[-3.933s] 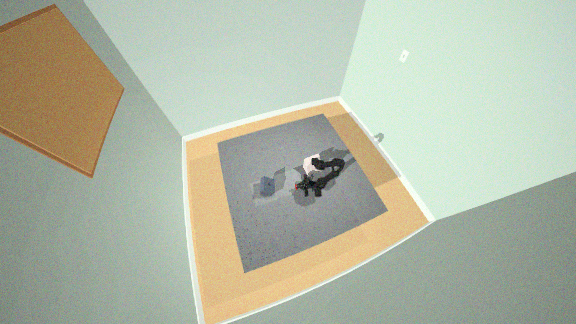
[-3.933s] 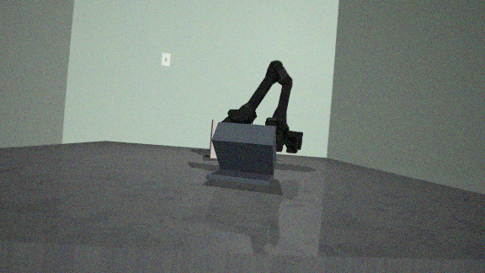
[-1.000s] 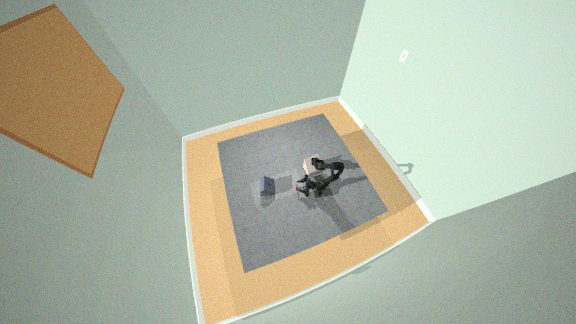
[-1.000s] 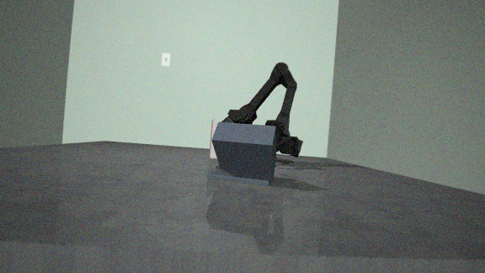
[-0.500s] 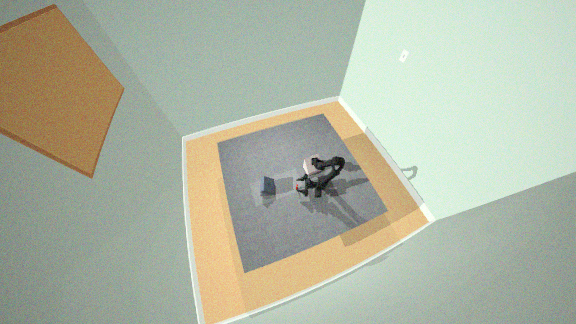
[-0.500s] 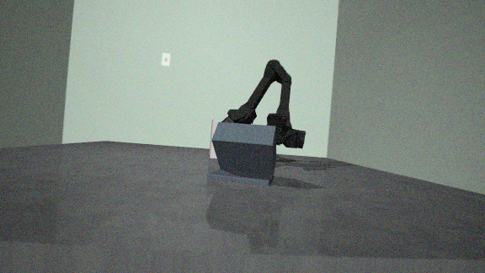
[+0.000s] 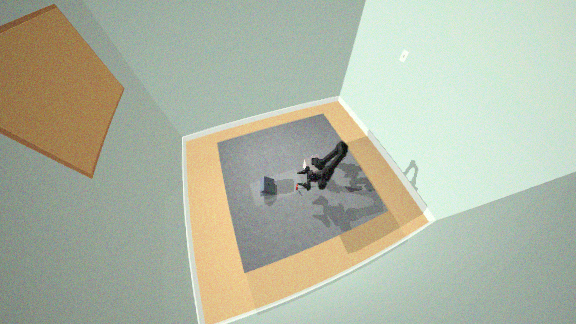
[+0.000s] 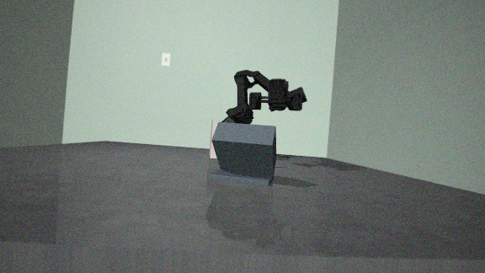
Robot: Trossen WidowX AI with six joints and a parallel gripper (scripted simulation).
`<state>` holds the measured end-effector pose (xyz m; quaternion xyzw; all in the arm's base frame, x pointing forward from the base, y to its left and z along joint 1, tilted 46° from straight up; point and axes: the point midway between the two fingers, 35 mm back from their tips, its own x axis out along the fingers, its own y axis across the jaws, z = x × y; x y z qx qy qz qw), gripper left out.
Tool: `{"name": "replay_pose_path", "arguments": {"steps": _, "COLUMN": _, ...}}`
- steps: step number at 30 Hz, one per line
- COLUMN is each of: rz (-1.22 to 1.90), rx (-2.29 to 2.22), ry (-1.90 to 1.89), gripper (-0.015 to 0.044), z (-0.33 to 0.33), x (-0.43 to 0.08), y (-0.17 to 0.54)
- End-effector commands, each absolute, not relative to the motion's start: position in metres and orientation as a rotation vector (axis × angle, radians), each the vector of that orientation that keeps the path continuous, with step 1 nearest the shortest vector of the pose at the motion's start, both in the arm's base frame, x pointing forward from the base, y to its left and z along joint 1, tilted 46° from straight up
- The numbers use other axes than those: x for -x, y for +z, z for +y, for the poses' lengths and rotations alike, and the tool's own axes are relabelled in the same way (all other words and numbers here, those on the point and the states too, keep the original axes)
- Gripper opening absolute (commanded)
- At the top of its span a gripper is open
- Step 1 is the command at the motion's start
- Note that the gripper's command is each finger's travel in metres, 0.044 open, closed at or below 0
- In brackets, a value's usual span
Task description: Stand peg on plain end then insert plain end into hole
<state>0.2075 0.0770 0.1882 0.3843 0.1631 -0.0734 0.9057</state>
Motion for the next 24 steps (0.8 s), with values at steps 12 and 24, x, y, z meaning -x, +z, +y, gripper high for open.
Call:
{"name": "replay_pose_path", "arguments": {"steps": 12, "rz": 0.58, "rx": -0.564, "ry": -0.11, "gripper": 0.044, "z": 0.082, "x": -0.211, "y": 0.172}}
{"name": "replay_pose_path", "arguments": {"steps": 24, "rz": 0.938, "rx": -0.375, "ry": -0.04, "gripper": 0.044, "z": 0.094, "x": -0.211, "y": 0.141}}
